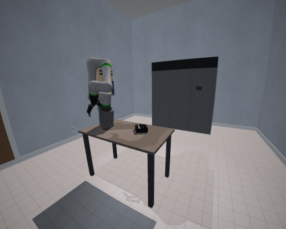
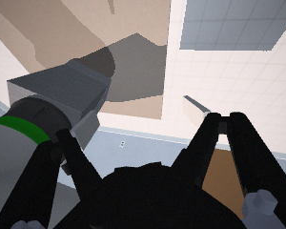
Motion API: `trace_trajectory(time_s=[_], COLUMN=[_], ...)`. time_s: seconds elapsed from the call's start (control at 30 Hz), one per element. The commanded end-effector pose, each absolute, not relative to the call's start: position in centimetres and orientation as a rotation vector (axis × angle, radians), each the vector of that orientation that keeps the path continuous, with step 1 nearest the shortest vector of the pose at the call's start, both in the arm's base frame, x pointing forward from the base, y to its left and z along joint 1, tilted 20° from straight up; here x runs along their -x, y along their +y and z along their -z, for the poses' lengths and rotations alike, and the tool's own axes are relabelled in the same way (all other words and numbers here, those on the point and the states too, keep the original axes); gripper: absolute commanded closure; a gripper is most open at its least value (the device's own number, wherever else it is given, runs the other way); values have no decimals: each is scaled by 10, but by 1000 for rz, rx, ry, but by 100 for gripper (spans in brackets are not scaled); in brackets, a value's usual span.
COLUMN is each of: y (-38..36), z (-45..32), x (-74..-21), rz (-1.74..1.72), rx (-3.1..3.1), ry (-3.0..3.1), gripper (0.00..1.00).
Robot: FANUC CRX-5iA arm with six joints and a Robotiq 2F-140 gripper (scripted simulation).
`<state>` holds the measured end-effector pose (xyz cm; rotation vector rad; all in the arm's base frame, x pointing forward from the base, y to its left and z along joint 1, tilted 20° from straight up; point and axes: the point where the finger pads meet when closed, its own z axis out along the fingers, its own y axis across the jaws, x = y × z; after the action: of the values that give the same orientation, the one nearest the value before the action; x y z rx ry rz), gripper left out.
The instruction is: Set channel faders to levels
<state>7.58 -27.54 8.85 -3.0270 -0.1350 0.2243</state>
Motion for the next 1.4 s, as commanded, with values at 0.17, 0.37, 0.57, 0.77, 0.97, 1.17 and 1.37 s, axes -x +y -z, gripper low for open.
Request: trace_trajectory(time_s=[0.17, 0.37, 0.57, 0.77, 0.97, 1.17, 1.37], y=[-276, -276, -276, -280, -285, -279, -254], z=[-89, -89, -89, -87, -82, -80, -76], x=[-76, -76, -76, -97, -165, -207, -282], rz=[-224, -224, -224, -241, -256, -238, -163], rx=[3027, 3027, 3027, 3059, 3156, 3212, 3297], ry=[-135, -135, -135, -118, -72, -48, -10], gripper=[0, 0, 0, 0, 0, 0, 0])
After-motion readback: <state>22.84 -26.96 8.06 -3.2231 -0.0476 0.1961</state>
